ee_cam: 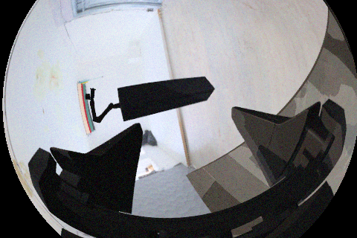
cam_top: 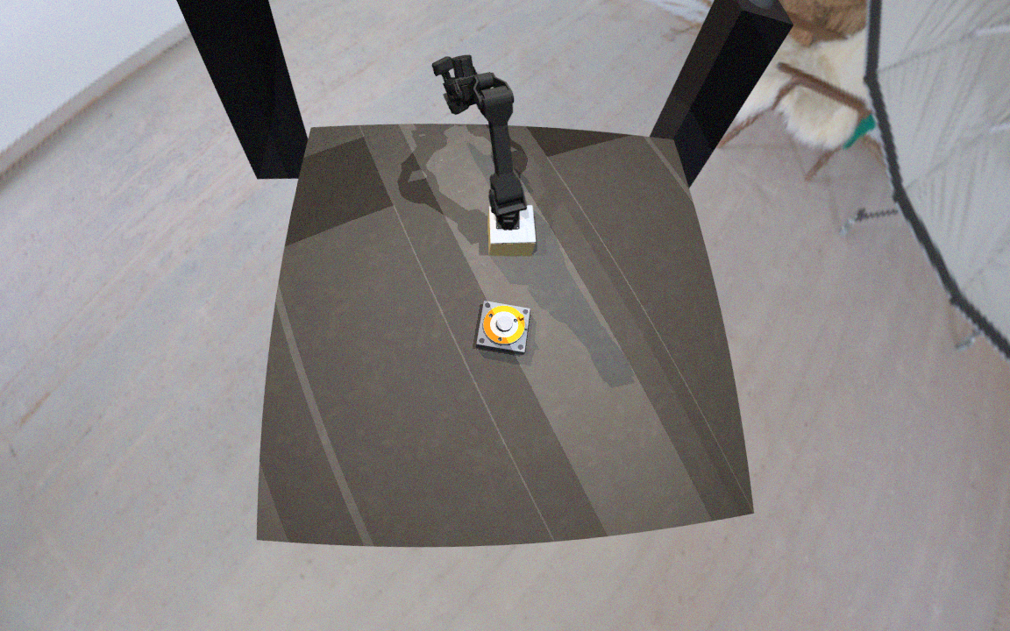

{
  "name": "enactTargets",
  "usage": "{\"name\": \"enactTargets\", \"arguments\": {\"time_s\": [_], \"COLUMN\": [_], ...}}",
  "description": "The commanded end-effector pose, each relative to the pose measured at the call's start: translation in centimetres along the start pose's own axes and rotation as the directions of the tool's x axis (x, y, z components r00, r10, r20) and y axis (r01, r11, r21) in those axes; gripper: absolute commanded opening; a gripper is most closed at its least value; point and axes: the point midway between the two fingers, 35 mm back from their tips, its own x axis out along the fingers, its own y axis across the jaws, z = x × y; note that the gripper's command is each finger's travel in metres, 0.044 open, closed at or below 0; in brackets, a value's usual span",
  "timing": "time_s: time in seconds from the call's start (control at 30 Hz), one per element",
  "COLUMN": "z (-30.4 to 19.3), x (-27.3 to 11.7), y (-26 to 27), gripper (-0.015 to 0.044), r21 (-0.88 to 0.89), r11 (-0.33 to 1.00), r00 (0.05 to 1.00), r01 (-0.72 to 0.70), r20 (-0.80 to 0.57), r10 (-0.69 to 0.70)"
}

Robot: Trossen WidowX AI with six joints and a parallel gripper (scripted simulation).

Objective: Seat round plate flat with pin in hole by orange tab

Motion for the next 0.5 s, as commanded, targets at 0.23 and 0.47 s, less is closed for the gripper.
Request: {"name": "enactTargets", "arguments": {"time_s": [0.23,0.47], "z": [-12.2,-23.3], "x": [0.0,-2.3], "y": [-0.3,-1.3], "gripper": [0.0190,0.0006], "r21": [-0.228,-0.404], "r11": [0.972,0.914], "r00": [0.978,0.916], "r01": [0.059,0.029], "r20": [-0.183,-0.356], "r10": [-0.103,-0.187]}}
